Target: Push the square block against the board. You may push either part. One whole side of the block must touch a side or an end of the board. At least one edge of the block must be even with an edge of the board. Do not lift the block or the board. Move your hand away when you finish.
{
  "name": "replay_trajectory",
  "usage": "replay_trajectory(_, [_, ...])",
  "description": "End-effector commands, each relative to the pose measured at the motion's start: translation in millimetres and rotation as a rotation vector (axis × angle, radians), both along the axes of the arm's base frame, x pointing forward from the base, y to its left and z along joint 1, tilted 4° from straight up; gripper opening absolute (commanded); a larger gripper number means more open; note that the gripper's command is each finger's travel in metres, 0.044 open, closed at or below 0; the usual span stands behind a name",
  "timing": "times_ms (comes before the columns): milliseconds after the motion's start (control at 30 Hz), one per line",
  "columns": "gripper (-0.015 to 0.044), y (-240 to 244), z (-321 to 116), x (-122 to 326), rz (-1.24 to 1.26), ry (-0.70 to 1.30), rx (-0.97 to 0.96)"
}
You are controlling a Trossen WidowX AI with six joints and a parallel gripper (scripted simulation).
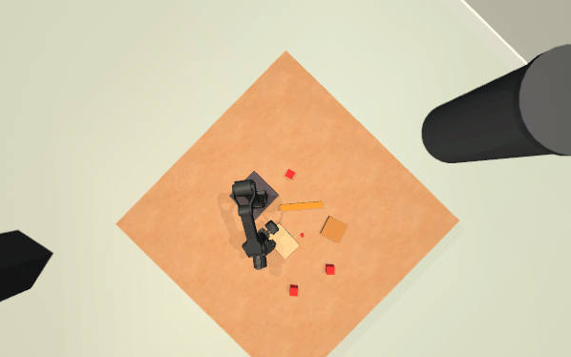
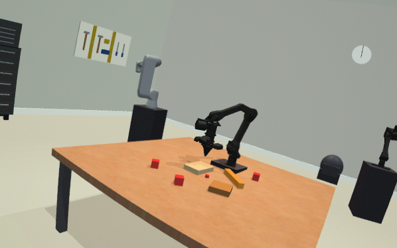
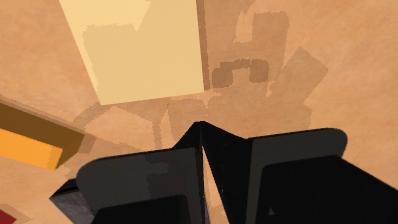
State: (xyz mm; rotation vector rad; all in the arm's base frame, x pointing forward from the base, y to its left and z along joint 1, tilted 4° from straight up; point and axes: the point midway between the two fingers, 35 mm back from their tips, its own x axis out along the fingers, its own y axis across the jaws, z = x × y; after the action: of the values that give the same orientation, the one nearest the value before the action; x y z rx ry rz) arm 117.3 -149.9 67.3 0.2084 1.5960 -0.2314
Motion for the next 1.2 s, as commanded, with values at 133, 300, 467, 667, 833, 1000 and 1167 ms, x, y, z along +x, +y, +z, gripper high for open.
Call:
replay_trajectory(133, [0.0,4.3,-56.3,-7.6,0.027,0.012,0.01])
replay_trajectory(300, [0.0,4.2,-56.3,-7.3,0.027,0.012,0.01])
replay_trajectory(467, [0.0,3.2,-56.1,-4.9,0.027,0.011,0.01])
replay_trajectory(667, [0.0,1.6,-55.8,-1.0,0.027,0.011,0.01])
replay_trajectory(833, [0.0,0.3,-55.6,2.2,0.027,0.011,0.009])
replay_trajectory(1000, [0.0,-0.9,-55.5,5.4,0.027,0.01,0.009])
replay_trajectory(1167, [0.0,-2.1,-55.4,8.7,0.027,0.01,0.009])
